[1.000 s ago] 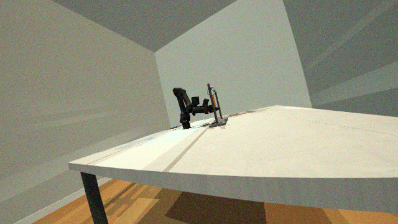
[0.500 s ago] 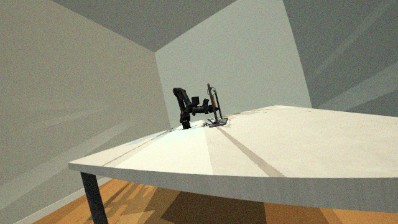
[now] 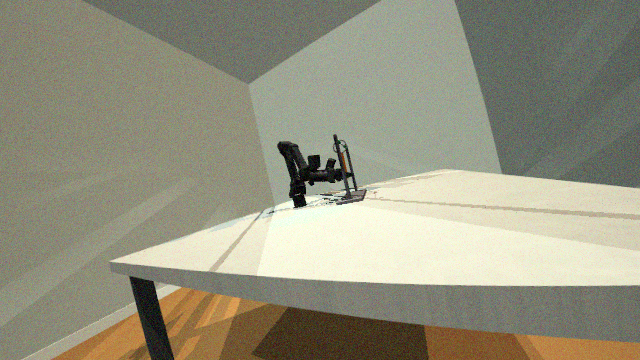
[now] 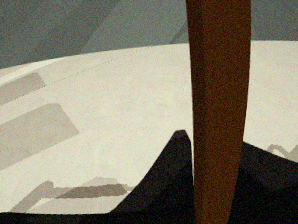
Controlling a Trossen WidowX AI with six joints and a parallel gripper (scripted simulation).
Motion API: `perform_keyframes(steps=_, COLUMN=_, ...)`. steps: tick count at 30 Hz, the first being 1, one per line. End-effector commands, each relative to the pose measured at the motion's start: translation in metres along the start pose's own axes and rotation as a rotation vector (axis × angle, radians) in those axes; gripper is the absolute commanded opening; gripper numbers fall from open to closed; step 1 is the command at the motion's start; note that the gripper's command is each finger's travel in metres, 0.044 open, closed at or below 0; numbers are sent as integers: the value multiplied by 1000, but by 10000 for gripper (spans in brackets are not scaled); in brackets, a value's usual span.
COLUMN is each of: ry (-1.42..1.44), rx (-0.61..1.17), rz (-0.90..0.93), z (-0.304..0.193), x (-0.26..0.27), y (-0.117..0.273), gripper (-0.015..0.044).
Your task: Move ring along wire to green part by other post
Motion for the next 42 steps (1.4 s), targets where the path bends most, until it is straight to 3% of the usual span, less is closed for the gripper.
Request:
perform_keyframes(steps=1, ry=9, rx=-10, rz=-3, z=9, x=-1, y=0, gripper=-150)
perform_keyframes(steps=42, ry=9, rx=-9, rz=-6, z=20, x=4, y=3, gripper=-150)
Point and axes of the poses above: the point midway between the two fingers, 35 mm back from their tips, its own y axis back along the fingers, its own x axis across the jaws, z = x × y, the point moved 5 cm from there along y, back along the fingers
